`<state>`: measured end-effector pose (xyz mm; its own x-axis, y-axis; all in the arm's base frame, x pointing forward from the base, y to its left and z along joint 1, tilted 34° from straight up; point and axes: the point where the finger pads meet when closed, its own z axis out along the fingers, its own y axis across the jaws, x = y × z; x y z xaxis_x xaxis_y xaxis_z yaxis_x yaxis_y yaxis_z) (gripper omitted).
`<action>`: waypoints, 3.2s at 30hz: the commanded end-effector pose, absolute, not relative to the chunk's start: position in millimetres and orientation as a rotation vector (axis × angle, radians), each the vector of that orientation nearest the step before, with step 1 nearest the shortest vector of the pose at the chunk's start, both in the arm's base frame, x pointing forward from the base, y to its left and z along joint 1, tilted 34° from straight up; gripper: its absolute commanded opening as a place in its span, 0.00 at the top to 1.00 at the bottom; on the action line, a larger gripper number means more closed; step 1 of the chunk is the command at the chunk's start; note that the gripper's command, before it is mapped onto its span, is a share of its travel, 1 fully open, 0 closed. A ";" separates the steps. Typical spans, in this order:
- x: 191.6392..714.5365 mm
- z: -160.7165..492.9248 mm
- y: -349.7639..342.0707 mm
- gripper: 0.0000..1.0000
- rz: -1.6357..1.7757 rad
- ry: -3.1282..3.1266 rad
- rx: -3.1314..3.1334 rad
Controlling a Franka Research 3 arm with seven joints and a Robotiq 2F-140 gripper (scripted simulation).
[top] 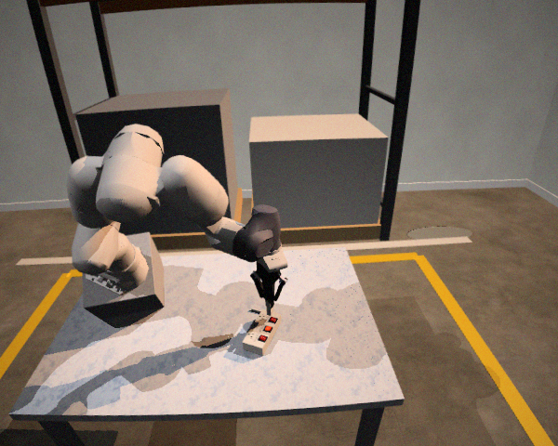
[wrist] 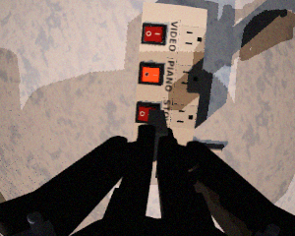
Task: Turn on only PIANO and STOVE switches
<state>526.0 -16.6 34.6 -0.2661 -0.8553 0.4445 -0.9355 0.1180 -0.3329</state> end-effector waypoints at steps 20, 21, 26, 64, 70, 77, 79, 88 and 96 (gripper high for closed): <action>532.6 18.9 -26.7 1.00 0.851 -2.258 1.798; 532.7 18.6 -26.8 1.00 0.851 -2.258 1.798; 532.9 18.0 -27.2 1.00 0.851 -2.258 1.798; 532.9 17.9 -27.2 1.00 0.851 -2.258 1.798; 533.1 18.1 -27.4 1.00 0.851 -2.258 1.798; 533.9 18.6 -27.9 1.00 0.851 -2.258 1.798; 533.9 18.6 -27.9 1.00 0.851 -2.258 1.798; 533.9 18.6 -27.9 1.00 0.851 -2.258 1.798; 533.9 18.6 -27.9 1.00 0.851 -2.258 1.798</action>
